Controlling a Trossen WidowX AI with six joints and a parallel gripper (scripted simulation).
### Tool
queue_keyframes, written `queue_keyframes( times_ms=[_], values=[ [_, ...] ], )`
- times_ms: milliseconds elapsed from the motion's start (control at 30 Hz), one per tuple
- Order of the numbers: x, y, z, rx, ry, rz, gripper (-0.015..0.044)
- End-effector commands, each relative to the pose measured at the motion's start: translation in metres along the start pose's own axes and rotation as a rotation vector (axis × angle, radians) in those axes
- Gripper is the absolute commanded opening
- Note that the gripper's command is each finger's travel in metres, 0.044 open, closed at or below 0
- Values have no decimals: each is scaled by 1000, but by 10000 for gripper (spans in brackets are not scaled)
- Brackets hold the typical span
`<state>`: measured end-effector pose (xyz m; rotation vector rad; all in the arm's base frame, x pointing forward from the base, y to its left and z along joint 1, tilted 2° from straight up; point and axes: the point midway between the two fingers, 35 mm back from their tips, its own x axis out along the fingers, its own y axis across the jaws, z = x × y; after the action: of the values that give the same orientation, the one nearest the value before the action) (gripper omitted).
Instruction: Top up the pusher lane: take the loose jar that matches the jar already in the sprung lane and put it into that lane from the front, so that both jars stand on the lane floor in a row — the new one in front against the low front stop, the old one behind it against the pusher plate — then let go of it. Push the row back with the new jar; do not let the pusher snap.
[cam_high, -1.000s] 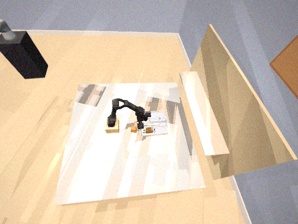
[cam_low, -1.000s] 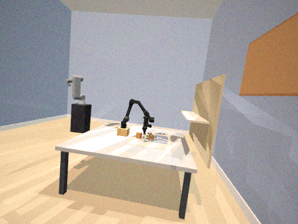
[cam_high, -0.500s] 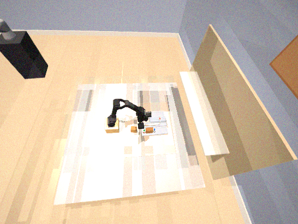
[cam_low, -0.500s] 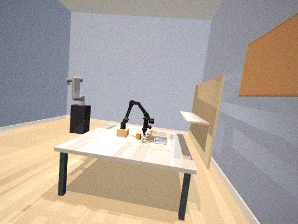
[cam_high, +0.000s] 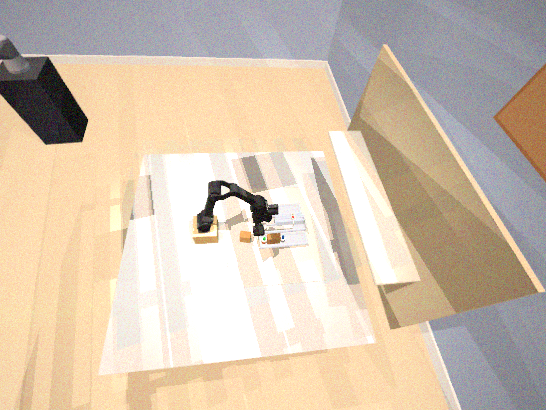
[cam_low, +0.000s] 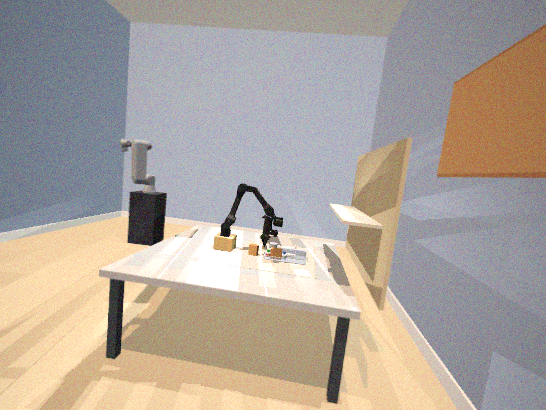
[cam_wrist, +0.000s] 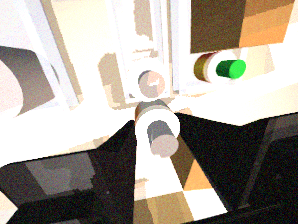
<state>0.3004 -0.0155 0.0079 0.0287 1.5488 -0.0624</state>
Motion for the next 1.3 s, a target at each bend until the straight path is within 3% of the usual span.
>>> queue_keyframes(
  times_ms=[0, 1267],
  values=[
    [-3, 1, 11, -2, -28, 5, 0],
    [-6, 1, 29, -2, -30, 5, 0]
  ],
)
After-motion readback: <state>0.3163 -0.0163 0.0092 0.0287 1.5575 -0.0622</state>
